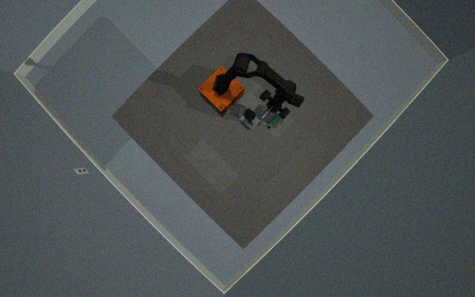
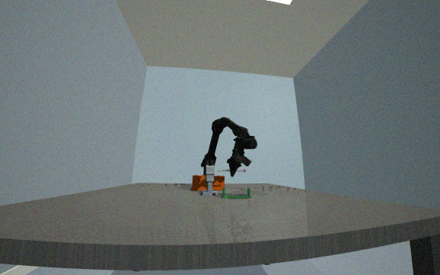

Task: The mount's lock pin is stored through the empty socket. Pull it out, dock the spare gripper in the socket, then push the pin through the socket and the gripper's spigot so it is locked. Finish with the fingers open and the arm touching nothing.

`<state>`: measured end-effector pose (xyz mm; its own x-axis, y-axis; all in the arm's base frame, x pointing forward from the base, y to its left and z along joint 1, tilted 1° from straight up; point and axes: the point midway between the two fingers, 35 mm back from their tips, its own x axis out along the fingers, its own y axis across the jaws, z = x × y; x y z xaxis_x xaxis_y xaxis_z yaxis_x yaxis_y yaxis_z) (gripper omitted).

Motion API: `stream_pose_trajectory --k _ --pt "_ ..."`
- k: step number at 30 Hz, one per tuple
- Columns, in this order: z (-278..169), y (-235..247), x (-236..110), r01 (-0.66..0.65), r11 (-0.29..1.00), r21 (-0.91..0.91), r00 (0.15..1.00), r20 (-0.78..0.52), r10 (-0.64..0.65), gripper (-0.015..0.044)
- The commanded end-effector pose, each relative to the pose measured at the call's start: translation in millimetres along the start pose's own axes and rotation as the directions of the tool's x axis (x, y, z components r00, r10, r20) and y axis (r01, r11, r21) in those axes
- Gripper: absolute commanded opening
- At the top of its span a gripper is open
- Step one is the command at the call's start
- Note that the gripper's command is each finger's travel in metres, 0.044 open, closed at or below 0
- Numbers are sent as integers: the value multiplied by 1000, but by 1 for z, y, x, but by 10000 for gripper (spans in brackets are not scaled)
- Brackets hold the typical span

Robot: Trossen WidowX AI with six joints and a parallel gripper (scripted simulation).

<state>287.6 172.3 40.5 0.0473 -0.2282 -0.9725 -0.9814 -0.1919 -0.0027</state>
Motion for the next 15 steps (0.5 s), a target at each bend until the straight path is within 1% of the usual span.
stream_pose_trajectory --k 1,10,15 --pt "0 12 -1 0 1000 -3 1000 5 0 0" --pt "-3 38 -2 2 1000 -16 1000 5 -2 0" --pt "-2 39 4 2 1000 -18 1000 5 -2 0"
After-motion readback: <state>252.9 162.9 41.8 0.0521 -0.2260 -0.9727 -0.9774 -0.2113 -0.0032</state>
